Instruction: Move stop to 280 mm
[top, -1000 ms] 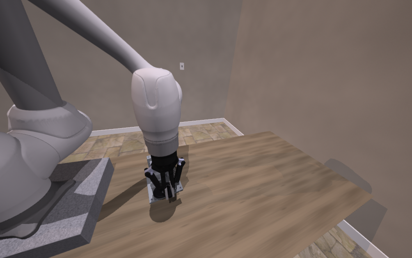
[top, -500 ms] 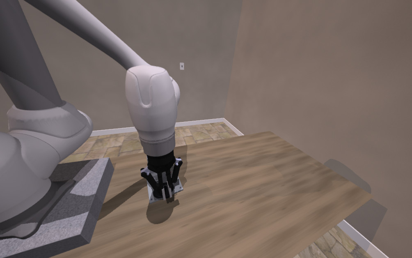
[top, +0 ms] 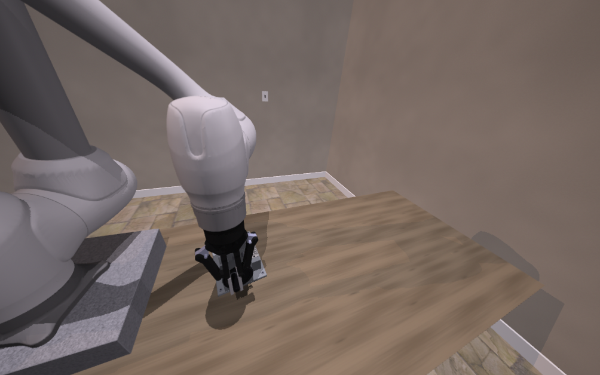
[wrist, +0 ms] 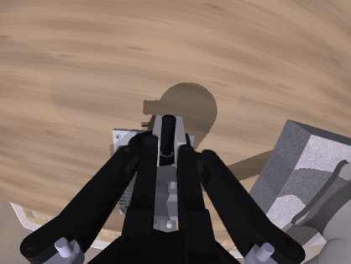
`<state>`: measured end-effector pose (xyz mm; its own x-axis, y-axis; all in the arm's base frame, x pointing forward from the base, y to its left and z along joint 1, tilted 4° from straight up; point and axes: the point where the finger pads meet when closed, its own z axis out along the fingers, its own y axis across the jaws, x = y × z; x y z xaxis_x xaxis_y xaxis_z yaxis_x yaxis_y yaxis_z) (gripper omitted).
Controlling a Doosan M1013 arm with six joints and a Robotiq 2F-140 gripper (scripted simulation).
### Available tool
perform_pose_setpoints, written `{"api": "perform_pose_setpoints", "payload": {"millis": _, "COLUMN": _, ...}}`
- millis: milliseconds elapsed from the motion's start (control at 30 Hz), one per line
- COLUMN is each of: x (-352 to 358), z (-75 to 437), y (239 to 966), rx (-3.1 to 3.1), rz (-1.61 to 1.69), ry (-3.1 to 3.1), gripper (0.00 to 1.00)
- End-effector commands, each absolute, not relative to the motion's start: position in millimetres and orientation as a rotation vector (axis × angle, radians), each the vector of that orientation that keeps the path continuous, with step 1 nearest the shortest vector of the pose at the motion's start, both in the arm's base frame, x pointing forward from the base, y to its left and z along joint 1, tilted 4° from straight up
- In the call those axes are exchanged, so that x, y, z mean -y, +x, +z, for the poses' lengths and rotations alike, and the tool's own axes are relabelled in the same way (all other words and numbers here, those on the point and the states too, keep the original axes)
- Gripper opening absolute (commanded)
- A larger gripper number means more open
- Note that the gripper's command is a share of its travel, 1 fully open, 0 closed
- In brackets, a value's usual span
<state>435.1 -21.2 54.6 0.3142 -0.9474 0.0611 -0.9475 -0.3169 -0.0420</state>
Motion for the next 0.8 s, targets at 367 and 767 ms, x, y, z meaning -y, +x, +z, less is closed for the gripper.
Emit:
{"api": "perform_pose_setpoints", "payload": {"millis": 367, "x": 26.8, "z": 34.9, "y": 421.9, "rx": 1.834, "rz": 0.115, "ry": 2.545, "gripper": 0.04}}
{"api": "perform_pose_setpoints", "payload": {"millis": 767, "x": 27.1, "z": 18.5, "y": 424.2, "rx": 1.834, "rz": 0.115, "ry": 2.545, "gripper": 0.04}}
